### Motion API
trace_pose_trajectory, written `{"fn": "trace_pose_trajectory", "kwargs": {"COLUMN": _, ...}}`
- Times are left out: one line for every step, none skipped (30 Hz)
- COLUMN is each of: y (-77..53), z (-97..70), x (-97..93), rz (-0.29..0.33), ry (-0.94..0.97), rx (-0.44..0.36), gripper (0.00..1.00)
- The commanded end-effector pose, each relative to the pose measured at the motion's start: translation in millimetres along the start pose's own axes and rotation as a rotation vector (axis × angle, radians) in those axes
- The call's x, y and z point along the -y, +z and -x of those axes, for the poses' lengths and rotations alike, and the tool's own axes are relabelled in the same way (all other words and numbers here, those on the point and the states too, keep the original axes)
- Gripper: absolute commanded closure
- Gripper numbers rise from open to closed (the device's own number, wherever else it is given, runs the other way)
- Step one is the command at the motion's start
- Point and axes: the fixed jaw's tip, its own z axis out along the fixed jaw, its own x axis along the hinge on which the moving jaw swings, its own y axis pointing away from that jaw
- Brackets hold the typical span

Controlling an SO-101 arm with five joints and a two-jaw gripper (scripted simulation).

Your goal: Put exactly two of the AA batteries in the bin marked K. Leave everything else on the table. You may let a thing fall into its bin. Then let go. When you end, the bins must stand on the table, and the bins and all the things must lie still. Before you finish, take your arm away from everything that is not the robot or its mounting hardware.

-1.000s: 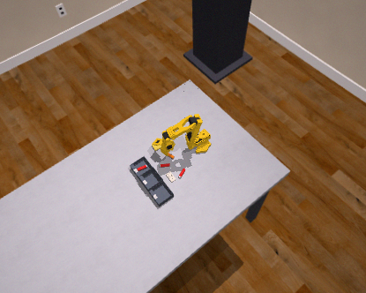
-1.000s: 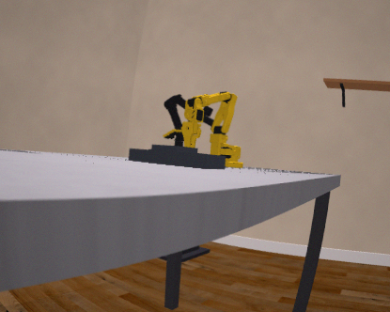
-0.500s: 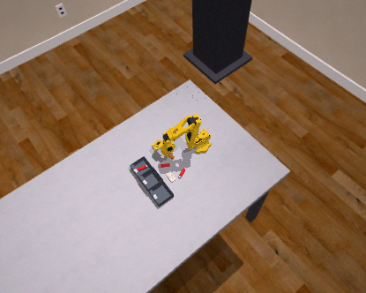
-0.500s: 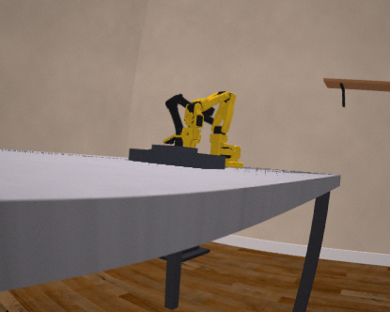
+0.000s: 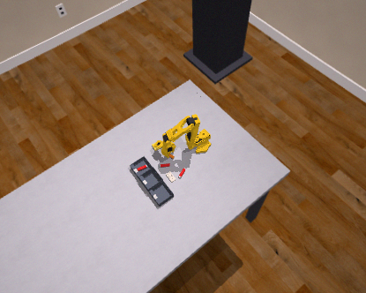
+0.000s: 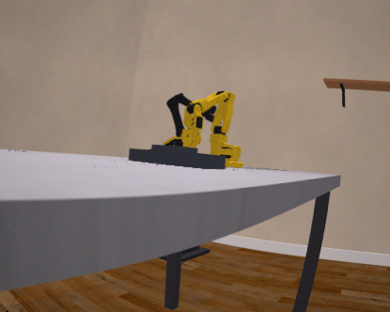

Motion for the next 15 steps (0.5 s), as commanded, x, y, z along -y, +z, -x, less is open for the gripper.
{"fn": "trace_pose_trajectory", "kwargs": {"y": -1.0, "z": 2.1, "x": -1.4, "rz": 0.013, "ry": 0.017, "rx": 0.007, "gripper": 0.79}}
{"fn": "trace_pose_trajectory", "kwargs": {"y": -1.0, "z": 2.1, "x": -1.4, "rz": 0.013, "ry": 0.017, "rx": 0.007, "gripper": 0.79}}
{"fn": "trace_pose_trajectory", "kwargs": {"y": -1.0, "z": 2.1, "x": -1.4, "rz": 0.013, "ry": 0.017, "rx": 0.007, "gripper": 0.79}}
{"fn": "trace_pose_trajectory", "kwargs": {"y": -1.0, "z": 2.1, "x": -1.4, "rz": 0.013, "ry": 0.017, "rx": 0.007, "gripper": 0.79}}
{"fn": "trace_pose_trajectory", "kwargs": {"y": -1.0, "z": 2.1, "x": -1.4, "rz": 0.013, "ry": 0.017, "rx": 0.007, "gripper": 0.79}}
{"fn": "trace_pose_trajectory", "kwargs": {"y": -1.0, "z": 2.1, "x": -1.4, "rz": 0.013, "ry": 0.017, "rx": 0.007, "gripper": 0.79}}
{"fn": "trace_pose_trajectory", "kwargs": {"y": -1.0, "z": 2.1, "x": -1.4, "rz": 0.013, "ry": 0.017, "rx": 0.007, "gripper": 0.79}}
{"fn": "trace_pose_trajectory", "kwargs": {"y": -1.0, "z": 2.1, "x": -1.4, "rz": 0.013, "ry": 0.017, "rx": 0.007, "gripper": 0.79}}
{"fn": "trace_pose_trajectory", "kwargs": {"y": -1.0, "z": 2.1, "x": -1.4, "rz": 0.013, "ry": 0.017, "rx": 0.007, "gripper": 0.79}}
{"fn": "trace_pose_trajectory", "kwargs": {"y": -1.0, "z": 2.1, "x": -1.4, "rz": 0.013, "ry": 0.017, "rx": 0.007, "gripper": 0.79}}
{"fn": "trace_pose_trajectory", "kwargs": {"y": -1.0, "z": 2.1, "x": -1.4, "rz": 0.013, "ry": 0.017, "rx": 0.007, "gripper": 0.79}}
{"fn": "trace_pose_trajectory", "kwargs": {"y": -1.0, "z": 2.1, "x": -1.4, "rz": 0.013, "ry": 0.017, "rx": 0.007, "gripper": 0.79}}
{"fn": "trace_pose_trajectory", "kwargs": {"y": -1.0, "z": 2.1, "x": -1.4, "rz": 0.013, "ry": 0.017, "rx": 0.007, "gripper": 0.79}}
{"fn": "trace_pose_trajectory", "kwargs": {"y": -1.0, "z": 2.1, "x": -1.4, "rz": 0.013, "ry": 0.017, "rx": 0.007, "gripper": 0.79}}
{"fn": "trace_pose_trajectory", "kwargs": {"y": -1.0, "z": 2.1, "x": -1.4, "rz": 0.013, "ry": 0.017, "rx": 0.007, "gripper": 0.79}}
